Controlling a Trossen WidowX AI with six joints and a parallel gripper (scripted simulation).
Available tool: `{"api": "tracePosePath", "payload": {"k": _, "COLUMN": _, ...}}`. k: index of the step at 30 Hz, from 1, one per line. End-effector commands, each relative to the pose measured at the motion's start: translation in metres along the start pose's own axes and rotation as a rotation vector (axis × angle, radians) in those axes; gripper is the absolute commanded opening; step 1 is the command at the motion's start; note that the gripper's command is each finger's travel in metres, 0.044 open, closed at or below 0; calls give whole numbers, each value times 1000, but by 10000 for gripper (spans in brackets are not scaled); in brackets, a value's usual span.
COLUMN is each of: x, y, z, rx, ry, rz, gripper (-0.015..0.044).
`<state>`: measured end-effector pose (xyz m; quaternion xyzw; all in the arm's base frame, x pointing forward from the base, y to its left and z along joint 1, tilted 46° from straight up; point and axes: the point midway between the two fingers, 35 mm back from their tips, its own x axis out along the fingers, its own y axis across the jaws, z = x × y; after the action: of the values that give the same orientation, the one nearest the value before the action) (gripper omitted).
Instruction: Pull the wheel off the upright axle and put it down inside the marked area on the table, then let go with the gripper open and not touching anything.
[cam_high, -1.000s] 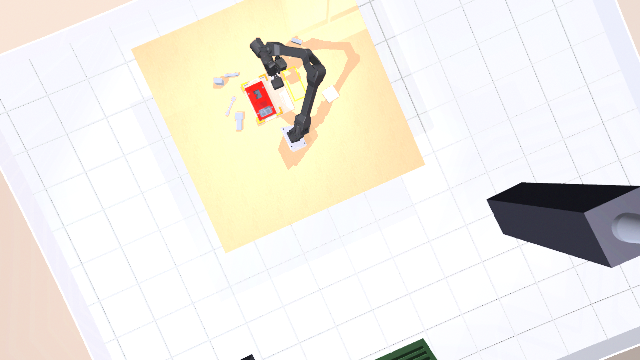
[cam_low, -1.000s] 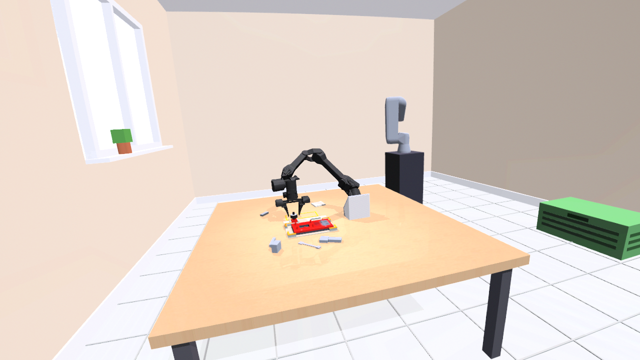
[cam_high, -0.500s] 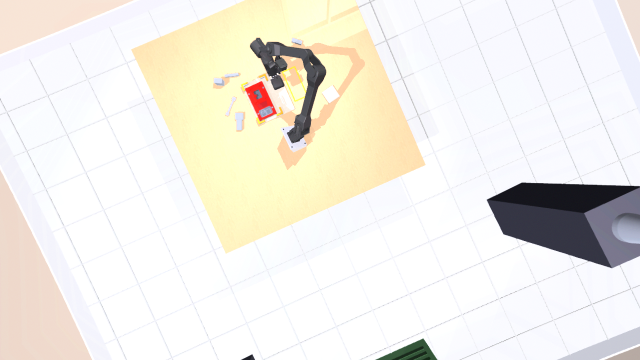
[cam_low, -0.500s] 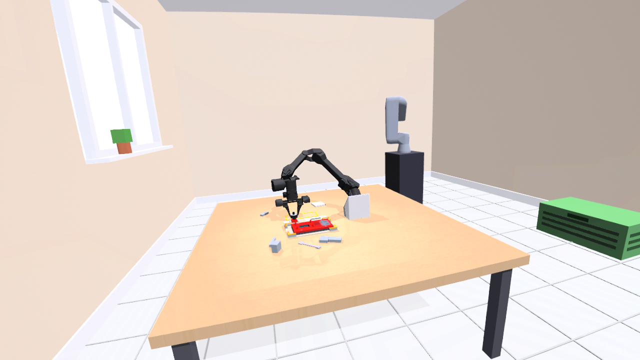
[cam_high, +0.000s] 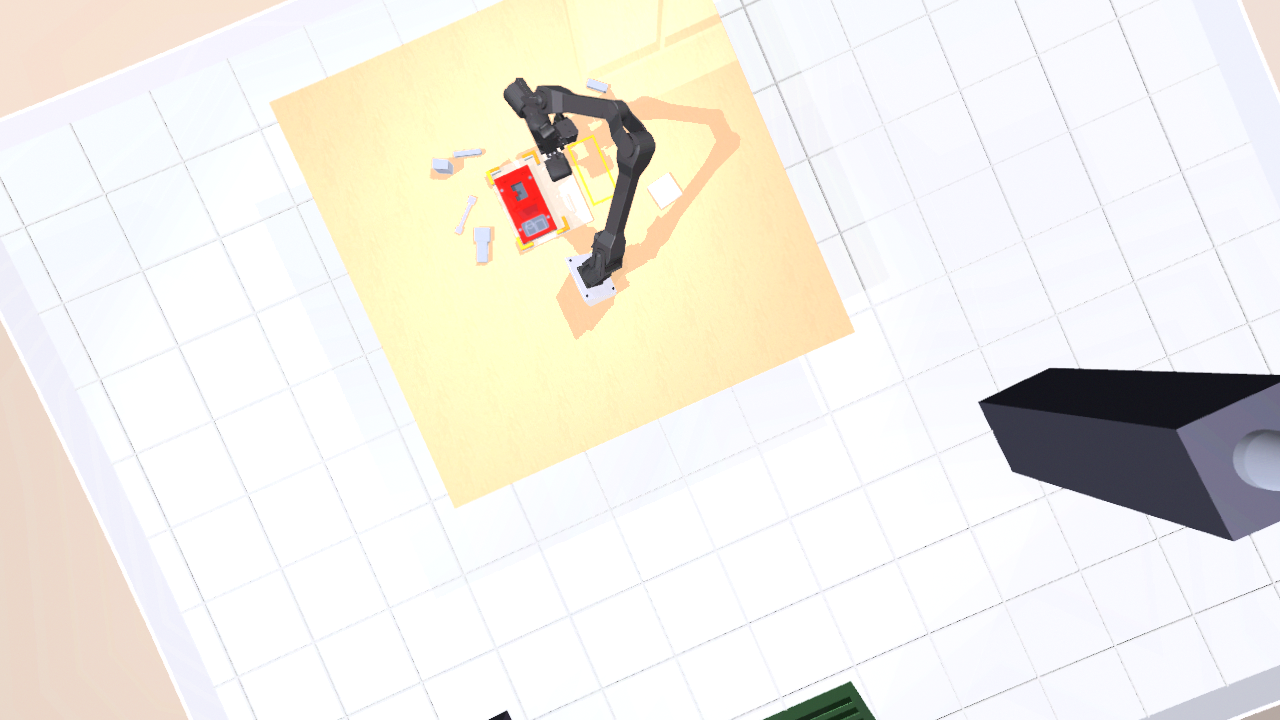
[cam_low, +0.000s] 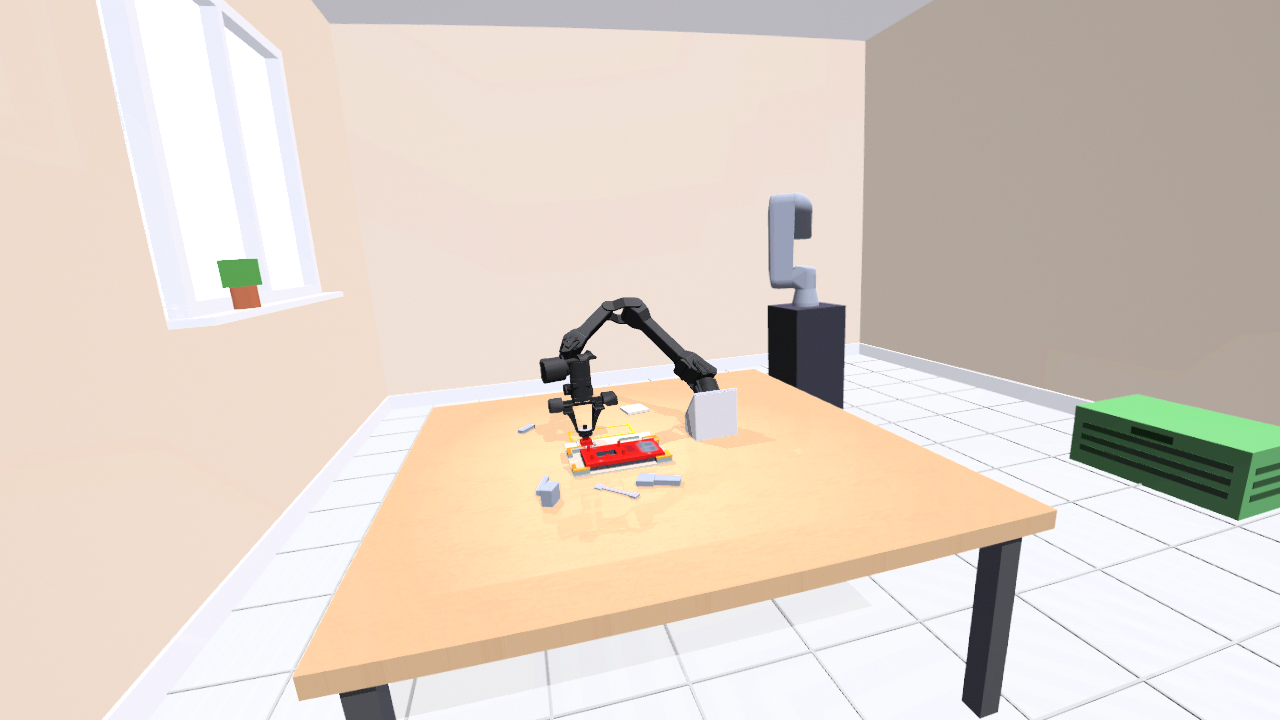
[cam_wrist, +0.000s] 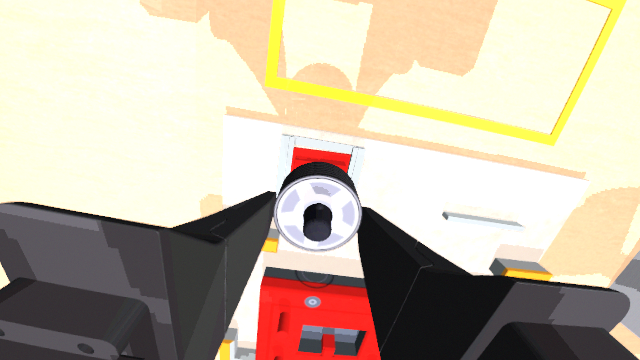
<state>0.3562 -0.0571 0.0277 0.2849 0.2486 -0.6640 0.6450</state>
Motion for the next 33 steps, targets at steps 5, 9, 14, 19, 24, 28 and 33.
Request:
{"api": "tracePosePath", "payload": {"k": 5, "x": -4, "y": 0, "z": -1, "rx": 0, "ry": 1, "rz": 1, "gripper": 0}}
{"api": "tracePosePath", "payload": {"k": 9, "x": -5, "y": 0, "z": -1, "rx": -1, "ry": 1, "rz": 1, "gripper": 0}}
{"api": "tracePosePath", "payload": {"k": 14, "x": -7, "y": 0, "z": -1, "rx": -1, "ry": 1, "rz": 1, "gripper": 0}}
{"api": "tracePosePath", "payload": {"k": 19, "x": -9, "y": 0, "z": -1, "rx": -1, "ry": 1, "rz": 1, "gripper": 0}}
{"api": "tracePosePath", "payload": {"k": 24, "x": -10, "y": 0, "z": -1, "rx": -1, "ry": 1, "rz": 2, "gripper": 0}}
{"api": "tracePosePath", "payload": {"k": 28, "x": -12, "y": 0, "z": -1, "rx": -1, "ry": 1, "rz": 2, "gripper": 0}}
{"api": "tracePosePath", "payload": {"k": 33, "x": -13, "y": 0, "z": -1, "rx": -1, "ry": 1, "rz": 2, "gripper": 0}}
